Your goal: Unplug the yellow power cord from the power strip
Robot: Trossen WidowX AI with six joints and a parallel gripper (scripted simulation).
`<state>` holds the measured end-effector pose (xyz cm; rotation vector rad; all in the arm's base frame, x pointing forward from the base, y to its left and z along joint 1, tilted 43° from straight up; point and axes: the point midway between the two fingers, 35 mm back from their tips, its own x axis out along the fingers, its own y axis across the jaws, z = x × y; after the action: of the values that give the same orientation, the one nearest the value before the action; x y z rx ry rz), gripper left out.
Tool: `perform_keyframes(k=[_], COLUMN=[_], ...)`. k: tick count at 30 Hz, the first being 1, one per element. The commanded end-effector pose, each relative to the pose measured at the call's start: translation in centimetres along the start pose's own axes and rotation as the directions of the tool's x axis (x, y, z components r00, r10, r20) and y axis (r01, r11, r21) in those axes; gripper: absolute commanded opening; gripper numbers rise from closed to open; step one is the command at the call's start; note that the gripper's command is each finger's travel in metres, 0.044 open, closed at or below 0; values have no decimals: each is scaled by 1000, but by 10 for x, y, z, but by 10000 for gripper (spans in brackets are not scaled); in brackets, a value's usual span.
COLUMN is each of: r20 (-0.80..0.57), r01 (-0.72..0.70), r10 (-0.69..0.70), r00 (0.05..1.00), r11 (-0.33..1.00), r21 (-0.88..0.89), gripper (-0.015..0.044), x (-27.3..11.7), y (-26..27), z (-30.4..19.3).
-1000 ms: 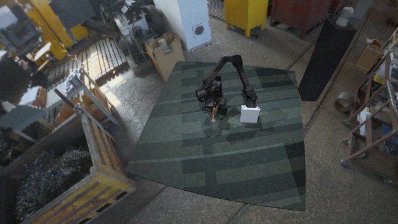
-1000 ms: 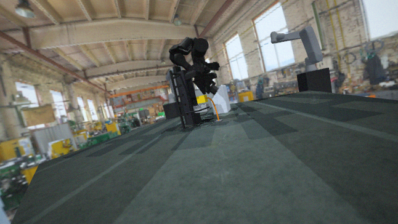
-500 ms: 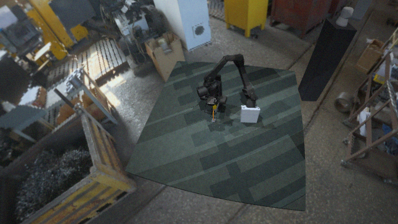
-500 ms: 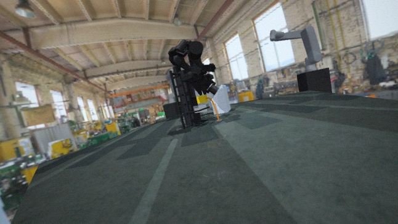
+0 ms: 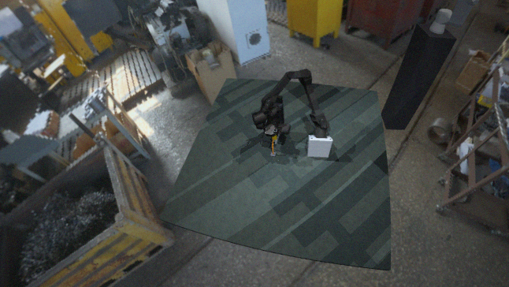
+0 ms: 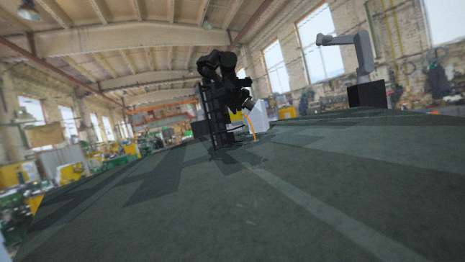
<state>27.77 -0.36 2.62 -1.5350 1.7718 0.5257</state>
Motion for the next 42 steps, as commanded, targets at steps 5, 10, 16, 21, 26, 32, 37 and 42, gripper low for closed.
perform_keyframes(k=[5, 10, 16, 21, 26, 32, 37, 42], r20=[0, 0, 0, 1, 1, 2, 2, 2], r01=[0, 0, 0, 0, 0, 0, 0, 0], r10=[0, 0, 0, 0, 0, 0, 0, 0], r00=[1000, 1000, 1000, 1000, 1000, 1000, 1000, 1000], r11=[1000, 1000, 1000, 1000, 1000, 1000, 1000, 1000], r21=[0, 0, 0, -1, -2, -3, -4, -4], gripper=[75, 41, 0, 0, 0, 0, 0, 0], x=[0, 0, 0, 0, -1, -1, -3, -4], y=[0, 0, 0, -1, -2, -2, -2, -2], z=[0, 0, 2, 8, 16, 26, 34, 42])
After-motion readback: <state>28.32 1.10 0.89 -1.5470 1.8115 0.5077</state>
